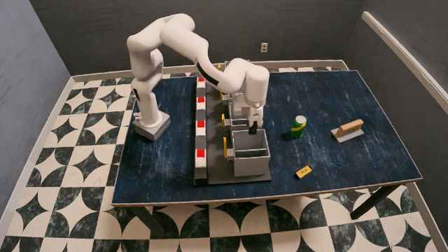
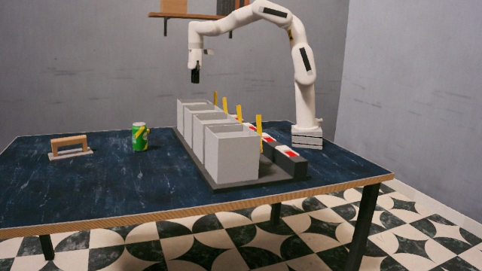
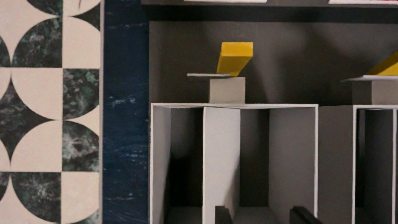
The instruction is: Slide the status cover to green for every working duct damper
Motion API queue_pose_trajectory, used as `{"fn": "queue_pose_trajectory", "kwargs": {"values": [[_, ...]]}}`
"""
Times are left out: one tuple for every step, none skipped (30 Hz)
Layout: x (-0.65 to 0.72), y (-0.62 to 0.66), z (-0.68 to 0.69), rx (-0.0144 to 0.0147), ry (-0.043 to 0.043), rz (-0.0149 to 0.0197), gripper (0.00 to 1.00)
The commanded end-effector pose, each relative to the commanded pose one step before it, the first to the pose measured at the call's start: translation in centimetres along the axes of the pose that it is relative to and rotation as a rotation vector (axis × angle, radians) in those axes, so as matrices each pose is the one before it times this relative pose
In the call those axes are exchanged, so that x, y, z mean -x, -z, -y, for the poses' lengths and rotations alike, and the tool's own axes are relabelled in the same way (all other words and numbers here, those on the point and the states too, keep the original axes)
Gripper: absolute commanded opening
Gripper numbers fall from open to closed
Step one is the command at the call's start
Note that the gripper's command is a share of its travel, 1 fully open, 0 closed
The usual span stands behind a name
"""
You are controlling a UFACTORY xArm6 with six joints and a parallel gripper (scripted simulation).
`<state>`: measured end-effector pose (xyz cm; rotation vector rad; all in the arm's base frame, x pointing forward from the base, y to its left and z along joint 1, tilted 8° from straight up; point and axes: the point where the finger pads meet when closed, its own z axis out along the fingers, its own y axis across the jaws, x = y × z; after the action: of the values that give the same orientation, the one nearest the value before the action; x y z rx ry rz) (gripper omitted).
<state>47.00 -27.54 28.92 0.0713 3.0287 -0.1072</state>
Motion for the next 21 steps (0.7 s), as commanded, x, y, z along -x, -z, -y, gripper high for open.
{"fn": "queue_pose_trajectory", "kwargs": {"values": [[0.094, 0.227, 0.050, -0.00242, 0.00000, 0.00461, 0.39], [0.000, 0.000, 0.000, 0.00000, 0.00000, 0.00000, 0.39], [0.000, 0.000, 0.000, 0.00000, 0.00000, 0.00000, 0.39], [0.000, 0.000, 0.000, 0.00000, 0.00000, 0.00000, 0.39], [0.000, 0.000, 0.000, 0.00000, 0.00000, 0.00000, 0.39], [0.000, 0.000, 0.000, 0.00000, 0.00000, 0.00000, 0.39], [0.043, 0.001, -0.221, 0.00005, -0.00003, -0.00009, 0.39], [0.221, 0.004, -1.240, 0.00027, -0.00017, -0.00047, 0.39], [0.351, 0.007, -2.543, 0.00039, -0.00027, -0.00078, 0.39], [0.052, 0.001, -0.494, 0.00005, -0.00004, -0.00012, 0.39], [0.000, 0.000, 0.000, 0.00000, 0.00000, 0.00000, 0.39], [0.000, 0.000, 0.000, 0.00000, 0.00000, 0.00000, 0.39], [0.184, 0.004, -2.465, 0.00016, -0.00014, -0.00045, 0.39], [0.029, 0.001, -0.695, 0.00002, -0.00002, -0.00008, 0.39], [0.018, 0.000, -0.661, 0.00000, -0.00001, -0.00005, 0.39], [0.009, 0.000, -0.859, -0.00001, -0.00001, -0.00004, 0.39], [-0.008, 0.000, -0.963, -0.00003, 0.00001, 0.00000, 0.39], [-0.027, -0.001, -0.945, -0.00005, 0.00002, 0.00005, 0.39], [-0.044, -0.001, -0.910, -0.00006, 0.00003, 0.00009, 0.39], [-0.061, -0.002, -0.900, -0.00007, 0.00005, 0.00013, 0.39], [-0.079, -0.002, -0.901, -0.00008, 0.00006, 0.00018, 0.39]]}}
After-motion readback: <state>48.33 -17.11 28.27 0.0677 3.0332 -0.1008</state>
